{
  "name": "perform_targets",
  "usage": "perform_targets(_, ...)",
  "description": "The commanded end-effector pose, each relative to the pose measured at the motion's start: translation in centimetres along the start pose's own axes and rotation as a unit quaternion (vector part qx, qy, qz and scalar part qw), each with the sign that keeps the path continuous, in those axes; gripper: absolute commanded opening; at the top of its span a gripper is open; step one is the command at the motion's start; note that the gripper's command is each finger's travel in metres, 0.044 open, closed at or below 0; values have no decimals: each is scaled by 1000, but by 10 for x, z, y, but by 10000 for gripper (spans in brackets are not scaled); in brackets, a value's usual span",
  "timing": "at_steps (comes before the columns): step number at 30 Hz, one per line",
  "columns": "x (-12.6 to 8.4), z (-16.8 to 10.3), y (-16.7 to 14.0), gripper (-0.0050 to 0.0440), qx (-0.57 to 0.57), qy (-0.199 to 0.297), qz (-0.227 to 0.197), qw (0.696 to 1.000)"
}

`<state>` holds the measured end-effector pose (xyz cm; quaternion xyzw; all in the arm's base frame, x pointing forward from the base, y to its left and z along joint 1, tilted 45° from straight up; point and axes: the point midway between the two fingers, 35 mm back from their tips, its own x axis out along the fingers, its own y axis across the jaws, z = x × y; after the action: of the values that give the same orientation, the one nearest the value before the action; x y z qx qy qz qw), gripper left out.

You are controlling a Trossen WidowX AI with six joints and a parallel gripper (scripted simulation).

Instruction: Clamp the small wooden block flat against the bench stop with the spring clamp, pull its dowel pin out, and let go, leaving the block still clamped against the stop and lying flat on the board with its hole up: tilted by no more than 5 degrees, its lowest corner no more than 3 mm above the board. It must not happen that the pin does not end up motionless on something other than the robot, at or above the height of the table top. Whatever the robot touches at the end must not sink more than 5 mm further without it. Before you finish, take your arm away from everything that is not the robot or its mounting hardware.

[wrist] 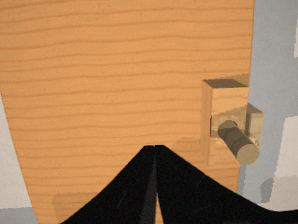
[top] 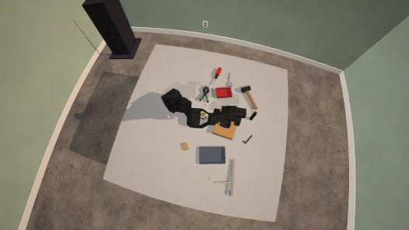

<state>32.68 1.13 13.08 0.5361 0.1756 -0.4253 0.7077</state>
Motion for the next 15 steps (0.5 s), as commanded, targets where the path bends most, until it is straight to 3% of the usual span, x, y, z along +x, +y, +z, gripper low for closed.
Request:
perform_targets(1,10,-1,-5,0,-5,-1,-9,1000)
perform_targets(15,29,0,-6,0,-5,-1,-8,1000)
